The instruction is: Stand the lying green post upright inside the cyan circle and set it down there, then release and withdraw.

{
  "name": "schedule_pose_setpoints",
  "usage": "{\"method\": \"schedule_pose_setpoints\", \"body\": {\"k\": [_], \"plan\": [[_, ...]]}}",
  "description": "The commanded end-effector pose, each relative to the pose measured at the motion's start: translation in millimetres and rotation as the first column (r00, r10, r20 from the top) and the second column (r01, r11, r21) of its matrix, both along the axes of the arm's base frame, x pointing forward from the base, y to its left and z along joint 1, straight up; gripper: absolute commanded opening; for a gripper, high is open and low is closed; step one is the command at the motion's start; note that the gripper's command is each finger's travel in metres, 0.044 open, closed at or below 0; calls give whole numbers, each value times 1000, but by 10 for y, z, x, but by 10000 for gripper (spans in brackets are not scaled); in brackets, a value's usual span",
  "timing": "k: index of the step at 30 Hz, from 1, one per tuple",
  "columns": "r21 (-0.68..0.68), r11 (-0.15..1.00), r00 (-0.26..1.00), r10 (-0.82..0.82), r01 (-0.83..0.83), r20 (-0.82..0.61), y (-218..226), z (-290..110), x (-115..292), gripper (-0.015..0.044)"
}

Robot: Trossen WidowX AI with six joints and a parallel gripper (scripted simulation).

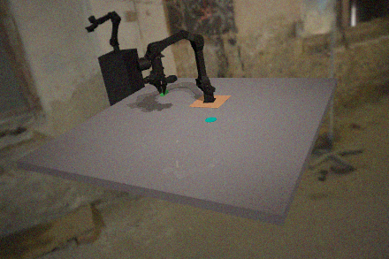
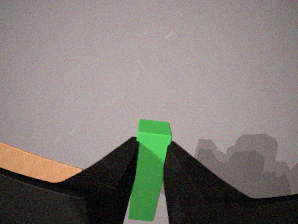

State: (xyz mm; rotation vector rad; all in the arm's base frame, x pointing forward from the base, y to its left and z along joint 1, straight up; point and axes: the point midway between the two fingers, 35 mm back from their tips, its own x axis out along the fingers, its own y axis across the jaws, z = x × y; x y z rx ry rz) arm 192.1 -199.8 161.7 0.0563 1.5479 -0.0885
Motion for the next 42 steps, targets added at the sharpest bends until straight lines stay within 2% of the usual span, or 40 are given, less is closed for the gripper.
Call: {"method": "schedule_pose_setpoints", "body": {"k": [1,21,42], "plan": [[-1,1000,1000,28,-28,-3,53,22,43,23],[0,968,968,252,-252,-3,550,62,433,23],[0,881,881,473,-473,-4,1152,104,710,23]]}}
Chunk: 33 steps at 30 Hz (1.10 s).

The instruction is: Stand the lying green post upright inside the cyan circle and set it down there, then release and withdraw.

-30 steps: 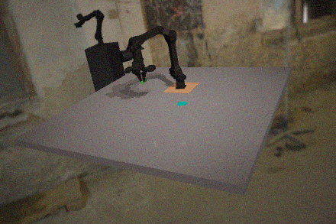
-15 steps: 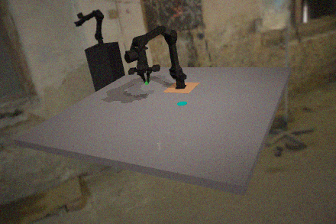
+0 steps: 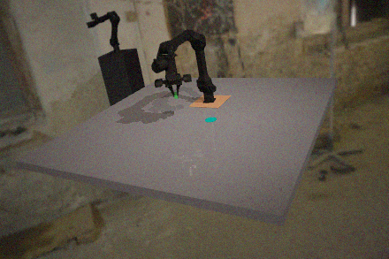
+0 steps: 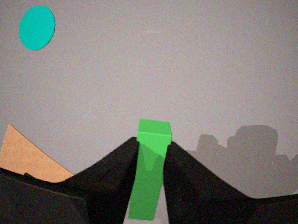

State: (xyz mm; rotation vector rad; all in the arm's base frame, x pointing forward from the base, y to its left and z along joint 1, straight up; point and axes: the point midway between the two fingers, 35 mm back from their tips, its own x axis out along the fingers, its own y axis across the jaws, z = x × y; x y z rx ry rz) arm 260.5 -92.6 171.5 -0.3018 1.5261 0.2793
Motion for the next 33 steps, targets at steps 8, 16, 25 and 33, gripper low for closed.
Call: {"method": "schedule_pose_setpoints", "body": {"k": [8,16,25,33], "plan": [[-2,993,993,118,-118,-3,324,21,91,23],[-2,978,978,208,-208,-3,573,37,134,23],[-2,952,952,306,-306,-3,856,55,155,23],[-2,920,920,391,-391,-4,1109,71,149,23]]}}
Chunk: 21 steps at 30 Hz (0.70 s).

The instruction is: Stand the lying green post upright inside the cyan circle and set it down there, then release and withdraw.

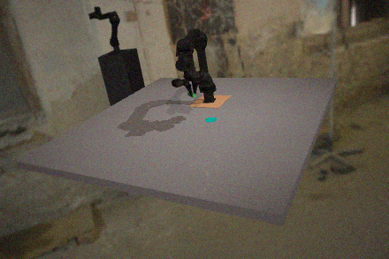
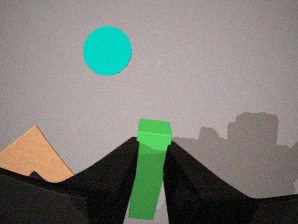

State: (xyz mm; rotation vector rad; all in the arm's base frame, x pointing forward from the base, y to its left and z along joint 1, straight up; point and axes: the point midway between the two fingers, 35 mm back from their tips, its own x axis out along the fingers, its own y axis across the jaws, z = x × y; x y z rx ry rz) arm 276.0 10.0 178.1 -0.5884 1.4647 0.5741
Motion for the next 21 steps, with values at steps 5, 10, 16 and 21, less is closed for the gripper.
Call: {"method": "schedule_pose_setpoints", "body": {"k": [5,10,16,21], "plan": [[-3,996,996,84,-84,-2,240,15,-21,23],[-3,990,990,140,-140,-2,396,25,-46,23],[-3,978,978,207,-207,-2,581,37,-87,23],[-3,969,969,245,-245,-2,687,44,-117,23]]}}
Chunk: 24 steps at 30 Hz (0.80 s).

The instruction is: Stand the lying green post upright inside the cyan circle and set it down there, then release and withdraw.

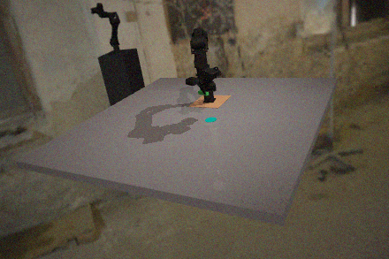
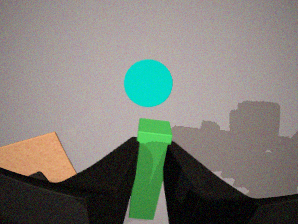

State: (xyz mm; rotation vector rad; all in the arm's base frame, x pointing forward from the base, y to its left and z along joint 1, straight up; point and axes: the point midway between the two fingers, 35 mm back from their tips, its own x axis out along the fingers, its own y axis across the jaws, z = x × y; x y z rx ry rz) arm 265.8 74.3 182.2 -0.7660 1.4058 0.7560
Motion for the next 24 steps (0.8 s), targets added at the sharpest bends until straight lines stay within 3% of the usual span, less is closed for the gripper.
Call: {"method": "schedule_pose_setpoints", "body": {"k": [1,24], "plan": [[-2,1000,1000,13,-13,-1,45,2,-14,23],[154,986,996,-67,58,54,83,-123,93,23]]}}
